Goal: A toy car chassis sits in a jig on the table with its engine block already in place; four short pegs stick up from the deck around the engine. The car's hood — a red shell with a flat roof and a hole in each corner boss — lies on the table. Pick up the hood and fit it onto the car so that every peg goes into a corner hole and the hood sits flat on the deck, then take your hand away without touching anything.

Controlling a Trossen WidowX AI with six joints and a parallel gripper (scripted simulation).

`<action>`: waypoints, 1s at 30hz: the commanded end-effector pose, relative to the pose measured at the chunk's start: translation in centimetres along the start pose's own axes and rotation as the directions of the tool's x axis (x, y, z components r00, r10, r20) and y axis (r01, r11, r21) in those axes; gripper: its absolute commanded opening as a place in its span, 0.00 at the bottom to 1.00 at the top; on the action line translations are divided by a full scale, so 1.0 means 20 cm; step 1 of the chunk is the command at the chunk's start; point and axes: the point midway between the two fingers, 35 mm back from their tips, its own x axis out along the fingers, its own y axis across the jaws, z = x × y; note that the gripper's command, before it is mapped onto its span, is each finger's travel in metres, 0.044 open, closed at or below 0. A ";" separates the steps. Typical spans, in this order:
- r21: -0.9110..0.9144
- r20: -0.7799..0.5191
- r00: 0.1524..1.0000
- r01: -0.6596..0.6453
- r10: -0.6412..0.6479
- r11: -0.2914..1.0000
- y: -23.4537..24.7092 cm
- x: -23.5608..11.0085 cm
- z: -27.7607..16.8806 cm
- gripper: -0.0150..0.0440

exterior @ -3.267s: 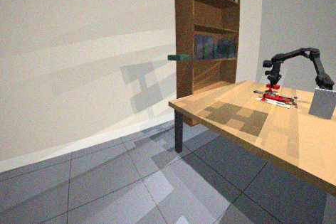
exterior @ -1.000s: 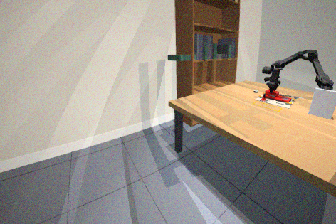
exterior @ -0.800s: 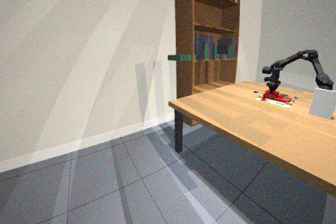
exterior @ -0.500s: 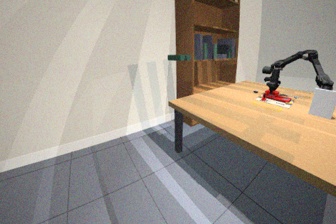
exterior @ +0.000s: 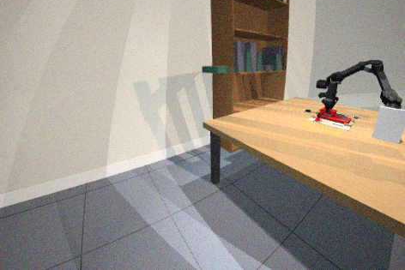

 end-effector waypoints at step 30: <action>0.002 0.014 1.000 0.005 -0.005 1.000 -0.01 0.00 0.00 0.25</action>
